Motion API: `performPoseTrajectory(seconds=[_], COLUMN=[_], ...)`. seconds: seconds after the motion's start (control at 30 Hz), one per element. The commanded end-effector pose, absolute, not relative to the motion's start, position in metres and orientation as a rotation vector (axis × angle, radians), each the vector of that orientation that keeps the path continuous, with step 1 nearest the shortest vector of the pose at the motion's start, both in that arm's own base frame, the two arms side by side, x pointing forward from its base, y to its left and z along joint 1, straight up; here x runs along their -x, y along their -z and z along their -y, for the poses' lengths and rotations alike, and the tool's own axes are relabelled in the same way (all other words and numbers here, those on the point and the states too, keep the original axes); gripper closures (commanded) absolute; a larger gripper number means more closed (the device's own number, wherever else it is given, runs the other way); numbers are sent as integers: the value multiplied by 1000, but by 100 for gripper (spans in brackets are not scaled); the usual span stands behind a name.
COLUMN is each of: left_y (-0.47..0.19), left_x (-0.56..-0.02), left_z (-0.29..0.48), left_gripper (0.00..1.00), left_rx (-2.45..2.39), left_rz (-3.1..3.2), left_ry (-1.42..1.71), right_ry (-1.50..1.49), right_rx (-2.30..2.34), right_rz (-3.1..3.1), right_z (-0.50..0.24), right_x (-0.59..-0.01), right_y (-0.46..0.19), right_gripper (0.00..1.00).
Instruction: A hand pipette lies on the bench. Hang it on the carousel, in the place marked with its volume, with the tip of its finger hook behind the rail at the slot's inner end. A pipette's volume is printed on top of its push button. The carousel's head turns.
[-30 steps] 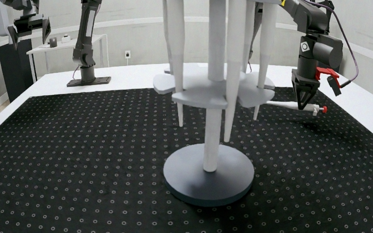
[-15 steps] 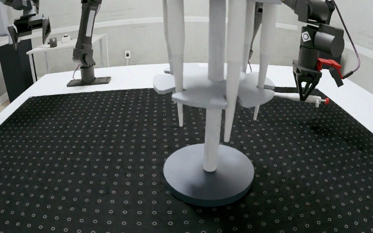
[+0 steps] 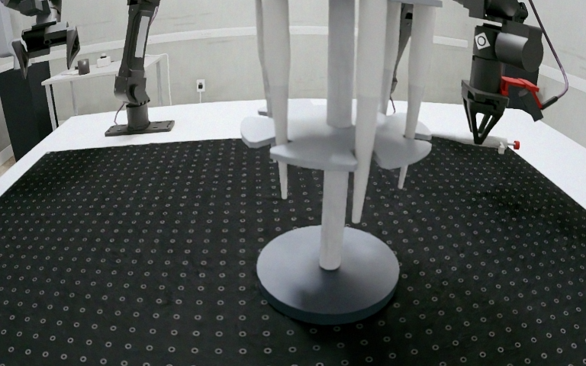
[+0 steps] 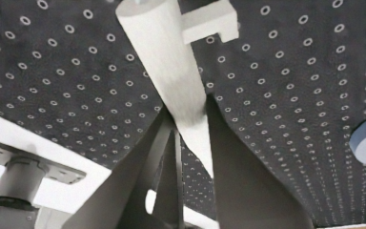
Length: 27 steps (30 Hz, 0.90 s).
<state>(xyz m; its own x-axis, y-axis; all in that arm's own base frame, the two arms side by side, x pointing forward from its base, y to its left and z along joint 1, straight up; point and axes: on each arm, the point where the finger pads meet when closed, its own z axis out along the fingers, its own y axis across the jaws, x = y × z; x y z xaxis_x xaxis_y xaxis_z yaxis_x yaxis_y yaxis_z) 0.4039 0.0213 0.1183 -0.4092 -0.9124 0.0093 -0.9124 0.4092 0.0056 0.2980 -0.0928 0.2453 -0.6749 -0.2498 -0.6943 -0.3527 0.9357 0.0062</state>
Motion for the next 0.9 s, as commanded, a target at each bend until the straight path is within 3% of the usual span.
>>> performPoseTrajectory(seconds=[0.0, 0.87], left_y=[-131, -133], left_x=[-406, -377], left_z=[-23, 17], left_gripper=[88, 88], left_rx=[-1717, -1720], left_rz=[2645, 2657], left_ry=[-10, -10], right_ry=[-168, -168], right_rx=[429, 429], right_rz=[-2317, -2317], right_z=[96, 96], right_x=[-302, -302], right_y=[-253, -253], right_gripper=[0, 0])
